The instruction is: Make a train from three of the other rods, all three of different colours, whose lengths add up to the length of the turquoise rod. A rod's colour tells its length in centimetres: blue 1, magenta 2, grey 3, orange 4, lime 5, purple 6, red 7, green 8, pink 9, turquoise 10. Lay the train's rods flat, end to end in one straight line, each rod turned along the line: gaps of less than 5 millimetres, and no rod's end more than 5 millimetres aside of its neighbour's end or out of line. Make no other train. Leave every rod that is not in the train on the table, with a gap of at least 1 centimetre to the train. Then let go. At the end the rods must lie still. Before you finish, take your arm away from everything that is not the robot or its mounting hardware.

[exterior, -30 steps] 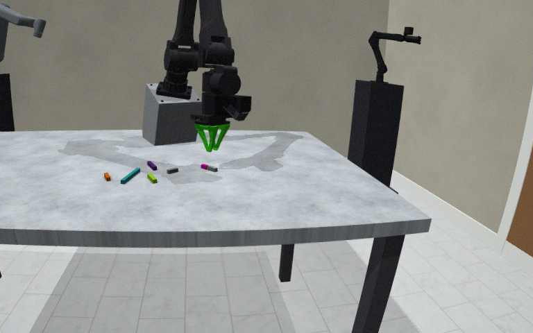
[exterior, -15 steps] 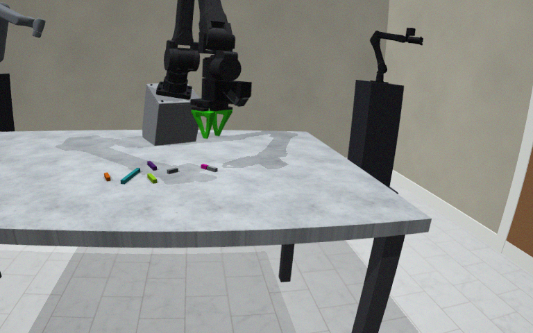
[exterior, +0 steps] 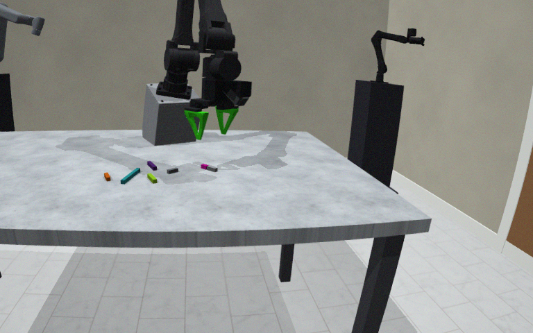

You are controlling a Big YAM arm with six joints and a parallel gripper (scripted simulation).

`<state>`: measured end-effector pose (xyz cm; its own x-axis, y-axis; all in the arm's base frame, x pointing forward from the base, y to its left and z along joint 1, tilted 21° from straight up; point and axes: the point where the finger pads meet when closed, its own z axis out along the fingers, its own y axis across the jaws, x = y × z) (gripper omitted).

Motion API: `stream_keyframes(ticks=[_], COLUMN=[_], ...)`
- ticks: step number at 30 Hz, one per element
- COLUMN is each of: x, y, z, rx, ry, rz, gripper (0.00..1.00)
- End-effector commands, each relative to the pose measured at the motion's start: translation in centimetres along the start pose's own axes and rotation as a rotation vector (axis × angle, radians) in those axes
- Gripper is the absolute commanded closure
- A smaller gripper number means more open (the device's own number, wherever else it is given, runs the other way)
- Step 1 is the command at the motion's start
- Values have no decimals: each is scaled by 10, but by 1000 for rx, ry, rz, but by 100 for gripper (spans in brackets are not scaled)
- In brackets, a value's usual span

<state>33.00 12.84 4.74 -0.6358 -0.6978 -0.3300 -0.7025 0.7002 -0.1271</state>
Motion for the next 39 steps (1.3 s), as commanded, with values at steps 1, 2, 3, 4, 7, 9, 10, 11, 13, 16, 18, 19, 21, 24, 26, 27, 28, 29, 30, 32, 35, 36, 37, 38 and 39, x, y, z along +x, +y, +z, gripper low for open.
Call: stream_keyframes(ticks=[1,2,3,4,7,9,10,11,13,16,18,19,21,24,26,27,28,29,30,32,35,36,37,38,39], x=[-10,-10,-10,-10,-10,-10,-10,-10,-10,-11,-12,-12,-13,-17,-22,-23,-24,-24,-24,-24,-30,-30,-30,-30,-30], y=[-8,-8,-8,-8,-8,-8,-8,-8,-8,-8,-7,-7,-5,-2,-2,-2,-2,-2,-2,0,-1,-1,-1,0,1], z=[-6,-6,-6,-6,-6,-6,-6,-6,-6,-5,-4,-4,-3,-2,-3,-7,-8,-4,-3,0,-4,-4,-4,-1,-2], rx=[14,14,14,14,14,14,14,14,14,14,12,12,11,8,11,15,15,12,12,8,11,11,11,7,7], ry=[-29,-29,-29,-29,-29,-29,-29,-29,-29,-29,-29,-29,-30,-31,-40,-51,-52,-47,-46,-38,-57,-57,-57,-51,-49], rz=[-2,-2,-2,-2,-2,-2,-2,-2,-2,9,31,31,43,121,214,213,213,270,270,333,400,400,400,473,473], gripper=[0,0,0,0,0,0,0,0,0,0,0,0,0,0,0,0,0,0,0,0,0,0,0,0,0])
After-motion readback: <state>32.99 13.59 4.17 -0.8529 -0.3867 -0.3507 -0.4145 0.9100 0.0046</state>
